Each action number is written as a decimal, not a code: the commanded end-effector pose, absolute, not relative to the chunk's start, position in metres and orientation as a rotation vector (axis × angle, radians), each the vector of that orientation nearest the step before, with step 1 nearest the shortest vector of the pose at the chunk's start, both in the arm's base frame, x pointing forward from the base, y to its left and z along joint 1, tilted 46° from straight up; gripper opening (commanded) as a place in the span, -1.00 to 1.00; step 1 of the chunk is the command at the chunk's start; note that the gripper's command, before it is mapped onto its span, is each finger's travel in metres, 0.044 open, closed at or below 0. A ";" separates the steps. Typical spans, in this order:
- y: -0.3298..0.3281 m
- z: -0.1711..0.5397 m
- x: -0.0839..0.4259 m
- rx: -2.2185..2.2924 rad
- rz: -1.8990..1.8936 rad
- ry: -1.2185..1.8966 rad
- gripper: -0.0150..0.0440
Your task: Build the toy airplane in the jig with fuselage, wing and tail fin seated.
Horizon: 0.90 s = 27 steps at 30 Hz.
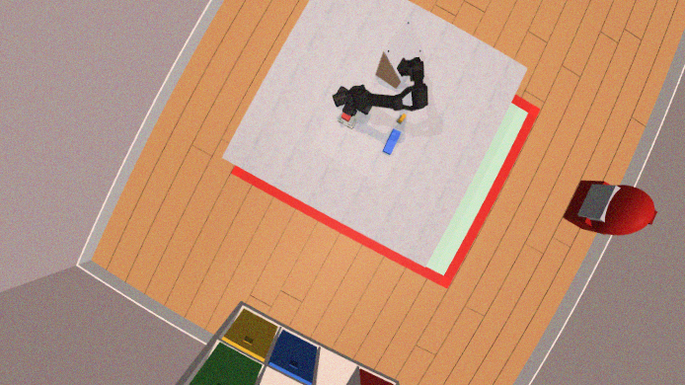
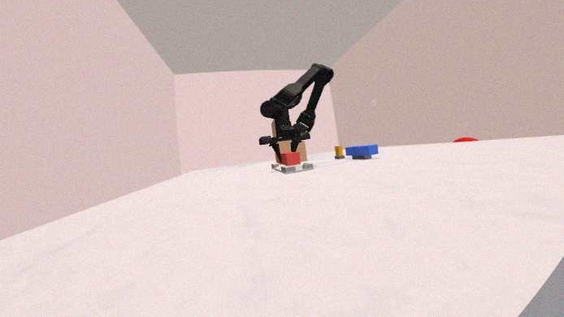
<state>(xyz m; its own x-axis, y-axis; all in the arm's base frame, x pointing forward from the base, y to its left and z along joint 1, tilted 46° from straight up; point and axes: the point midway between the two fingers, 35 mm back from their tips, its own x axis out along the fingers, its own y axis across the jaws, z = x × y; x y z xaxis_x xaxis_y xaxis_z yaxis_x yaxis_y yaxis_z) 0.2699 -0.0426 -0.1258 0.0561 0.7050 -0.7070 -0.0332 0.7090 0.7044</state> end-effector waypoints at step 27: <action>-0.119 -0.051 0.264 0.605 0.606 1.418 1.00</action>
<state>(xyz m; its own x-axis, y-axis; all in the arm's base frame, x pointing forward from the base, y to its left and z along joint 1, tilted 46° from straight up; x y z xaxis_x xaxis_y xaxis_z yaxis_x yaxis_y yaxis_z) 0.2669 -0.1085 -0.0649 0.0668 0.7029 -0.7081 -0.0171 0.7104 0.7036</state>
